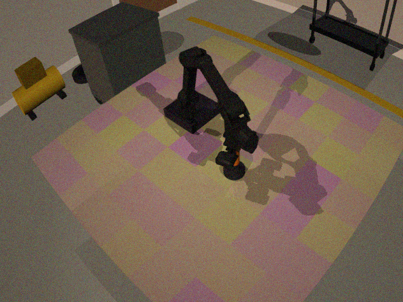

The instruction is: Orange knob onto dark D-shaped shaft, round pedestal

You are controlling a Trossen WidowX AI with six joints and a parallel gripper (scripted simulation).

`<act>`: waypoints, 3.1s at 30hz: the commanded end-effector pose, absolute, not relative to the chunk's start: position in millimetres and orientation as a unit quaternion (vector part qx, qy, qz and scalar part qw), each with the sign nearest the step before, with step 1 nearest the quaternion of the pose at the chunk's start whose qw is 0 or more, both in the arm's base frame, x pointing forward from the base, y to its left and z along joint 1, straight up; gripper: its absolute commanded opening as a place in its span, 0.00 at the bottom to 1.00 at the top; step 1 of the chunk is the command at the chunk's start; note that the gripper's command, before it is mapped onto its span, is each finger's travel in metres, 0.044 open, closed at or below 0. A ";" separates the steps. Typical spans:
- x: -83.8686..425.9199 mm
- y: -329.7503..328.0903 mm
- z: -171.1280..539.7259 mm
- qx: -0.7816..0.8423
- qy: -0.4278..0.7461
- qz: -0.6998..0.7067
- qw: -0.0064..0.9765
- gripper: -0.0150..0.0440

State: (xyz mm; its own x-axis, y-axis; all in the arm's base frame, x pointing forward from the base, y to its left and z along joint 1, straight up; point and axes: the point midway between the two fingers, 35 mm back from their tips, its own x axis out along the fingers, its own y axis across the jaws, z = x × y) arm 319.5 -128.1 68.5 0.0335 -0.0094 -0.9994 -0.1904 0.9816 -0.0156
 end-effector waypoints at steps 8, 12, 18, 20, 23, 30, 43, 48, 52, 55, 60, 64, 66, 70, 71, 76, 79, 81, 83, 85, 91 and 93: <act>319.9 -129.6 73.6 -0.077 0.691 0.067 0.716 0.25; 320.0 -129.2 73.1 -0.118 0.686 0.107 0.710 0.25; 319.5 -127.6 69.8 -0.148 0.681 0.136 0.705 0.25; 320.0 -127.9 68.9 -0.148 0.681 0.136 0.705 0.25; 320.3 -128.5 68.2 -0.148 0.681 0.136 0.705 0.25; 319.8 -129.3 68.4 -0.148 0.681 0.136 0.705 0.25; 318.7 -129.3 71.6 -0.148 0.681 0.136 0.705 0.25; 319.1 -129.2 73.1 -0.167 0.677 0.154 0.700 0.25; 319.6 -128.2 71.6 -0.217 0.664 0.203 0.686 0.25; 319.6 -127.6 70.0 -0.221 0.663 0.206 0.685 0.25; 320.0 -128.3 68.8 -0.221 0.663 0.206 0.685 0.25; 319.7 -128.8 68.9 -0.221 0.663 0.206 0.685 0.25; 319.5 -129.0 68.9 -0.221 0.663 0.206 0.685 0.25; 319.1 -129.2 68.4 -0.221 0.663 0.206 0.685 0.25; 319.0 -129.2 67.8 -0.221 0.663 0.206 0.685 0.25; 318.7 -129.2 69.0 -0.221 0.663 0.206 0.685 0.25; 318.5 -129.4 72.3 -0.221 0.663 0.206 0.685 0.25; 319.2 -129.4 73.4 -0.221 0.663 0.206 0.685 0.25; 319.2 -129.4 73.4 -0.230 0.660 0.214 0.682 0.25; 319.5 -129.3 73.2 -0.250 0.653 0.234 0.675 0.25; 319.6 -127.7 69.5 -0.291 0.638 0.274 0.658 0.25; 319.4 -127.7 69.5 -0.291 0.638 0.274 0.658 0.25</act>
